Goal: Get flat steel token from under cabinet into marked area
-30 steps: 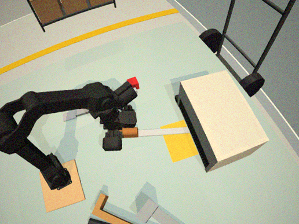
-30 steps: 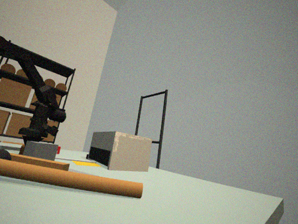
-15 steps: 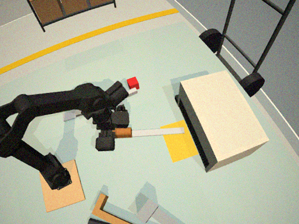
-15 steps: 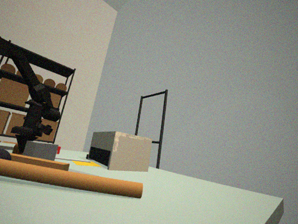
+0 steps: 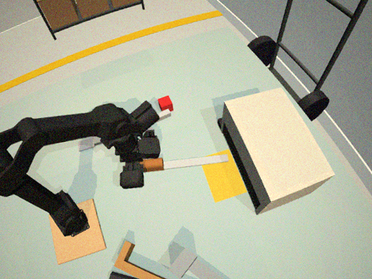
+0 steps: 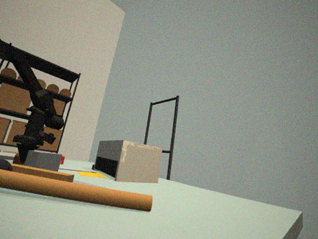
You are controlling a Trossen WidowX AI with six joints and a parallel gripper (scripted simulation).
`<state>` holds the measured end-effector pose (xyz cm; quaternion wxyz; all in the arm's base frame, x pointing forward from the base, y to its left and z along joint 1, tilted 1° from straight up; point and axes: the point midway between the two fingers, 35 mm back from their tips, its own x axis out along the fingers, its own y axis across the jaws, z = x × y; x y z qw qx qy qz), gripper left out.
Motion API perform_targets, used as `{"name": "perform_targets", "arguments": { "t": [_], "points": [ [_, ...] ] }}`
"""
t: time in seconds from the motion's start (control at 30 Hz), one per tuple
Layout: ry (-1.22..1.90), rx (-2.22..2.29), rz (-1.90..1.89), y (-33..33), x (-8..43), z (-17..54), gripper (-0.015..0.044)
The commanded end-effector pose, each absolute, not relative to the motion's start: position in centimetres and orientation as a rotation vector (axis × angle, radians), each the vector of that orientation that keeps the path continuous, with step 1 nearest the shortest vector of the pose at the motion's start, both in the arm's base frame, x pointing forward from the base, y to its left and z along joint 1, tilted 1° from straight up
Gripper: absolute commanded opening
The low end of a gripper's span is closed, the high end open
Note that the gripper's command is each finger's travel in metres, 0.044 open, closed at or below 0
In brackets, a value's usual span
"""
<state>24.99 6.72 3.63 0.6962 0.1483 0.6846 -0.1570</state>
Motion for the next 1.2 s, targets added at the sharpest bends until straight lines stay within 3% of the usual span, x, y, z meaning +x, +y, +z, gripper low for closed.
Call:
{"name": "perform_targets", "arguments": {
  "t": [0.0, 1.17],
  "points": [
    [1.533, 0.302, -0.315, 6.82, 24.97, 3.71, 0.0000],
    [1.555, 0.081, -0.097, 6.90, 24.87, 3.87, 0.0000]
  ]
}}
